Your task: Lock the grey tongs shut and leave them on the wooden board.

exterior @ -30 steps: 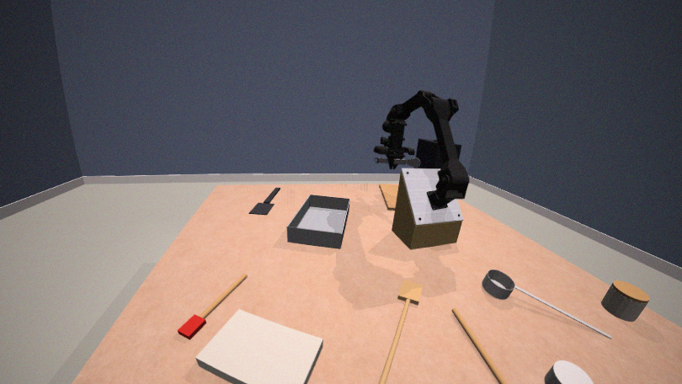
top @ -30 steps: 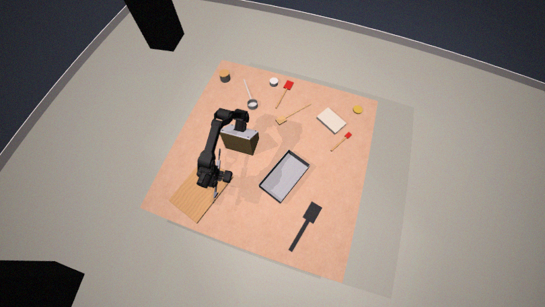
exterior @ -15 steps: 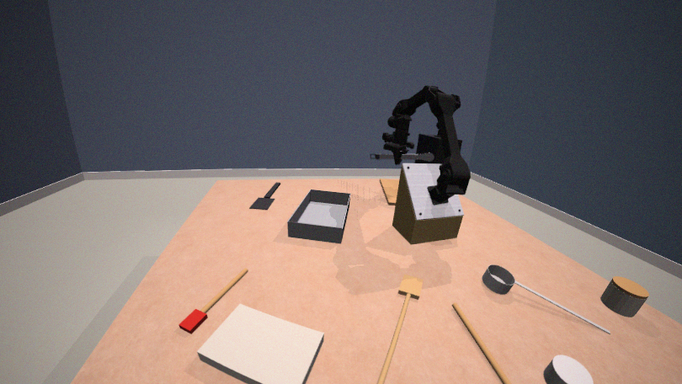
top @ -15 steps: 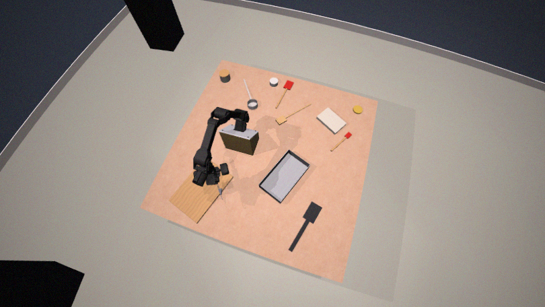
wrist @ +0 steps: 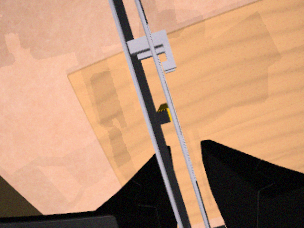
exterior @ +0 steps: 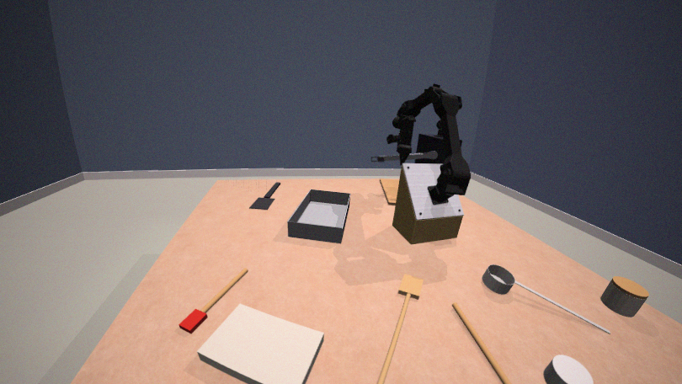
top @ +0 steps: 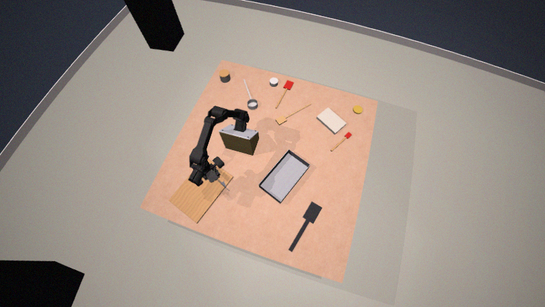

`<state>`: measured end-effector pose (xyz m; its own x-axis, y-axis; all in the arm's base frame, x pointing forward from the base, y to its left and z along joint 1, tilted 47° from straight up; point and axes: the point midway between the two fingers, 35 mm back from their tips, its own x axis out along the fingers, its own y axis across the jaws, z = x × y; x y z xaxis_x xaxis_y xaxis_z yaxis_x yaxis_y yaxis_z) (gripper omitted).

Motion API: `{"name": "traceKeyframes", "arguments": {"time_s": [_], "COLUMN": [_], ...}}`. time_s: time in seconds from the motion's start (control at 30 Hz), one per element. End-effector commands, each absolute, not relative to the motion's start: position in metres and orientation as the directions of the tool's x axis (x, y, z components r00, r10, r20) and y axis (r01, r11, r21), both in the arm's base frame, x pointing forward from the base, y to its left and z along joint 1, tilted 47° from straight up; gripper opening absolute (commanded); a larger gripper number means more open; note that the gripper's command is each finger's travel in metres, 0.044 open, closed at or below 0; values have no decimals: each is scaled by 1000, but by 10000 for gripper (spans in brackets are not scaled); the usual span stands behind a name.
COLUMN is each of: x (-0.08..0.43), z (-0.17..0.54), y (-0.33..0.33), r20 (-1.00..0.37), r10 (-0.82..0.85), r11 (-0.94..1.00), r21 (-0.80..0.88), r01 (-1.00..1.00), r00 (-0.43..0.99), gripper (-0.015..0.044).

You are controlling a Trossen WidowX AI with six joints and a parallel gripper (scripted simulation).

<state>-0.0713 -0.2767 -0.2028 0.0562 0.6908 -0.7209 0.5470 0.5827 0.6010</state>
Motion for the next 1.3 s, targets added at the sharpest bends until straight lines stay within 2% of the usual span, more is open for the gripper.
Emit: {"name": "traceKeyframes", "arguments": {"time_s": [0.0,0.63,1.27], "x": [-79,-105,-129], "z": [-200,-198,-196], "y": [-278,-269,-257], "r20": [-728,-722,-715], "r10": [684,690,697], "r11": [643,719,537], "r21": [633,676,478], "r01": [432,-160,-696], "r00": [50,48,47], "gripper": [-150,-150,-150]}}
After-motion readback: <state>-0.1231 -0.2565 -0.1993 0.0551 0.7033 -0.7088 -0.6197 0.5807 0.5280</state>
